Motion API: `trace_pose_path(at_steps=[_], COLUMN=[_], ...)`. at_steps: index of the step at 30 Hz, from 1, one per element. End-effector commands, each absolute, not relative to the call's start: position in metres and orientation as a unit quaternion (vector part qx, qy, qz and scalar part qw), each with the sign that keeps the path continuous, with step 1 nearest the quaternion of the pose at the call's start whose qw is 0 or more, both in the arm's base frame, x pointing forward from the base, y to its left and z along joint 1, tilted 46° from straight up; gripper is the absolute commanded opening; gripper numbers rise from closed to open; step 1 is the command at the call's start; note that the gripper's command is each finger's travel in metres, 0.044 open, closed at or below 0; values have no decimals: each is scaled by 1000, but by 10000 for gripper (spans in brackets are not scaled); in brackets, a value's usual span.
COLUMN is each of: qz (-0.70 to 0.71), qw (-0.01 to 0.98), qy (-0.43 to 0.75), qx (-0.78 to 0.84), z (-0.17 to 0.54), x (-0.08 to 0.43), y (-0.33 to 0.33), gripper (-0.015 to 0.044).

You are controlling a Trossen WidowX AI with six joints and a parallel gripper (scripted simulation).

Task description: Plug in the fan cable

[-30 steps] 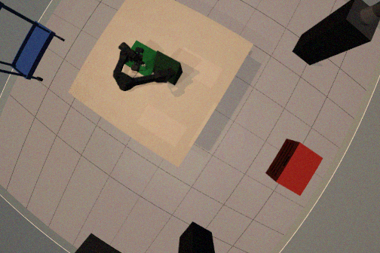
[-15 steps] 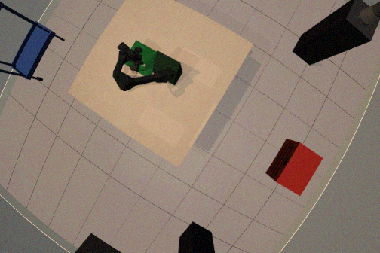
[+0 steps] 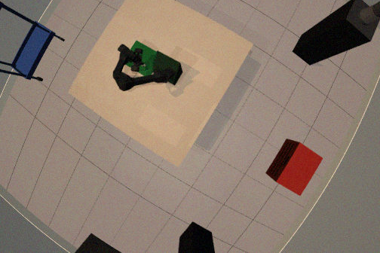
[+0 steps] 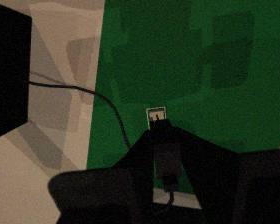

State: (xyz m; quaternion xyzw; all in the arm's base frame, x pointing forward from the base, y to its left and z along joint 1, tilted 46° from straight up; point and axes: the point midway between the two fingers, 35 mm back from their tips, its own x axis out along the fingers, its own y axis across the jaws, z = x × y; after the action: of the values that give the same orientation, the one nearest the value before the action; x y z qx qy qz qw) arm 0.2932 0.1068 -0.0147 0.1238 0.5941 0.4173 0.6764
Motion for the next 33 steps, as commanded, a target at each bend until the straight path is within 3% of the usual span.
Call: trace_pose_path(at_steps=[1, 33], qz=[417, 415], qw=[674, 673], qy=[596, 598], qx=[129, 131], z=[-19, -22], x=[291, 291], y=[111, 115], gripper=[0, 0])
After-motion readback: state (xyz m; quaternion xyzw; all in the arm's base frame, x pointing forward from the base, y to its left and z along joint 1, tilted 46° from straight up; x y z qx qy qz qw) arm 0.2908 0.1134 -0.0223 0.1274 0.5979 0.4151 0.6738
